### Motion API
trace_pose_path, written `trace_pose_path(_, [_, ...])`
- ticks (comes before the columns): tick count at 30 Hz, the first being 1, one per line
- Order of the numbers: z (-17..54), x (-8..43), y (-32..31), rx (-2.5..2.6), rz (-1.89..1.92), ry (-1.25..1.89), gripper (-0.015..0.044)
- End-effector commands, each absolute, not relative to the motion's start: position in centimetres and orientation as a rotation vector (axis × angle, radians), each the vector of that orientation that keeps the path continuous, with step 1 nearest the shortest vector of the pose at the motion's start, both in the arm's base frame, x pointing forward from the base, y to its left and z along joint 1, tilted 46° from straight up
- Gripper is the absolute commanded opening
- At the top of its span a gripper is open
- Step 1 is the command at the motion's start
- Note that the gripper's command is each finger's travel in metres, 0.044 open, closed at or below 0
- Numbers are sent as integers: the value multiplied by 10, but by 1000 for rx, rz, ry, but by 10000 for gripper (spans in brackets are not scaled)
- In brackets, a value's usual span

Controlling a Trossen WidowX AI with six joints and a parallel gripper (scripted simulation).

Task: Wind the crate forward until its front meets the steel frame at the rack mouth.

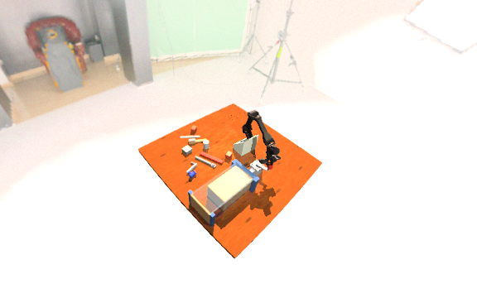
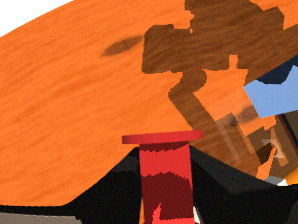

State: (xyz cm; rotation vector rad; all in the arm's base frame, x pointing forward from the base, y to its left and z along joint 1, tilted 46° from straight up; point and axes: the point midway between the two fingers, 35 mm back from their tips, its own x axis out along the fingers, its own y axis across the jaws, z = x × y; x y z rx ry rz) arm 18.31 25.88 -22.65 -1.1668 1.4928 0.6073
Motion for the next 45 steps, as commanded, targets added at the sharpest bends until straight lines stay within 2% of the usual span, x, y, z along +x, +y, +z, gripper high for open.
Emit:
trace_pose_path(1, [-224,165,255,-1177,624,1530,0])
trace_pose_path(45, [-200,121,237,-1177,626,1534,0])
